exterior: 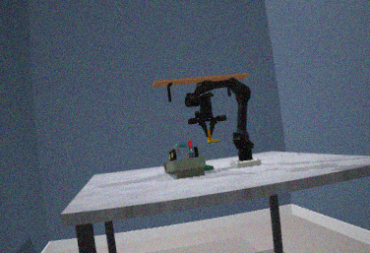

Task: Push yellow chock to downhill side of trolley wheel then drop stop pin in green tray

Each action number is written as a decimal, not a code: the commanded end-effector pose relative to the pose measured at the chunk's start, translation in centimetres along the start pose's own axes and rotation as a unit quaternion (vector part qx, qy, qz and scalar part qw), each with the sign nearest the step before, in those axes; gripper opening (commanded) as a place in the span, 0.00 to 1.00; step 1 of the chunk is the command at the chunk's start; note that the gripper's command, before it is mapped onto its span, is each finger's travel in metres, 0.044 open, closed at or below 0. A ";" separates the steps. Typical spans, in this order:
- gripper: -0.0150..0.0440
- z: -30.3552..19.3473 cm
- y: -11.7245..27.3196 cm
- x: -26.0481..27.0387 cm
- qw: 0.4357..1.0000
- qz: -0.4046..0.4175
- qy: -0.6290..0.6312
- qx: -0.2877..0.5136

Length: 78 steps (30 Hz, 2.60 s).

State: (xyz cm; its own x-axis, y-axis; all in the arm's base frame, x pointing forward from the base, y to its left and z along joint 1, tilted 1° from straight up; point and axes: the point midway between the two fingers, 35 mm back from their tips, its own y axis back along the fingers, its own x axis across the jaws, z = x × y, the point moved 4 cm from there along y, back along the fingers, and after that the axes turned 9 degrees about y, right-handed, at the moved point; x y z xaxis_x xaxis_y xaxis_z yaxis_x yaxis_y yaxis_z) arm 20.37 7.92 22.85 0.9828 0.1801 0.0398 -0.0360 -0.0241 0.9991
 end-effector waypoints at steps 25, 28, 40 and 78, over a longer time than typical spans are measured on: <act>0.25 10.4 -0.6 0.4 1.000 -0.005 0.002 -0.005; 0.25 11.5 -0.7 0.3 1.000 -0.005 0.002 -0.005; 0.25 15.7 -1.1 0.1 1.000 -0.006 0.002 -0.008; 0.25 24.5 -1.8 0.4 0.977 -0.010 -0.211 0.003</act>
State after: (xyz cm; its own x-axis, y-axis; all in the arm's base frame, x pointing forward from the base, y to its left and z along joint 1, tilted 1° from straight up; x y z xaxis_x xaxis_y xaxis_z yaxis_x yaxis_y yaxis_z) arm 25.13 -15.92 20.61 0.9924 -0.1220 0.0155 -0.0177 -0.0173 0.9997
